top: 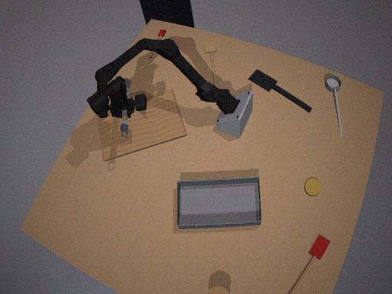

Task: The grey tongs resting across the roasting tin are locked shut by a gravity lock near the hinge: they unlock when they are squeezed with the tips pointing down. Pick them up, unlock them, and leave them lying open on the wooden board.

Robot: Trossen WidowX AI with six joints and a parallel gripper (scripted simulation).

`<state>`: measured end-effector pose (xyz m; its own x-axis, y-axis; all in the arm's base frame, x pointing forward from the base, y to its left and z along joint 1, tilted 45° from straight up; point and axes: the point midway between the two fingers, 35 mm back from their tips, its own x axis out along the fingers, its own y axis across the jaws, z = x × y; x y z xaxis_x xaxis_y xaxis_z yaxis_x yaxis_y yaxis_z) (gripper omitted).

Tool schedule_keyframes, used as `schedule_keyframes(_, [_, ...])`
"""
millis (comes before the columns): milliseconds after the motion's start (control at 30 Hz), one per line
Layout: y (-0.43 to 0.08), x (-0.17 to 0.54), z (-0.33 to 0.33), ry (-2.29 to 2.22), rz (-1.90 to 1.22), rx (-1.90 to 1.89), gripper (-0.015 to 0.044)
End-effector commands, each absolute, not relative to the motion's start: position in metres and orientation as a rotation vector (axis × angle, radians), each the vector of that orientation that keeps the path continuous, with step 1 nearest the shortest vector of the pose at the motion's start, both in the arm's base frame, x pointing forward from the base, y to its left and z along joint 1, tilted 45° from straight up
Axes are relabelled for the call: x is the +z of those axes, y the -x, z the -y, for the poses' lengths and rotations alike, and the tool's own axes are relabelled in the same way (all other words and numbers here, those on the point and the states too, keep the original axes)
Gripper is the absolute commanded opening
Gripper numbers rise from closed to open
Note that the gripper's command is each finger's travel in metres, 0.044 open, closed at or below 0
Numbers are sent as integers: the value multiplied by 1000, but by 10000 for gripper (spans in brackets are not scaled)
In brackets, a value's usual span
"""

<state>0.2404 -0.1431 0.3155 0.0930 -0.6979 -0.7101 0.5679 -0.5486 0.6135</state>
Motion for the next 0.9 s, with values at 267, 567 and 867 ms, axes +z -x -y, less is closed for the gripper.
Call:
schedule_keyframes(267, [-223,321,149,-1731,555,-1677,-150])
schedule_keyframes(567, [-211,326,153,-1963,896,-1652,-150])
schedule_keyframes(867, [-209,326,154,-1999,955,-1643,-150])
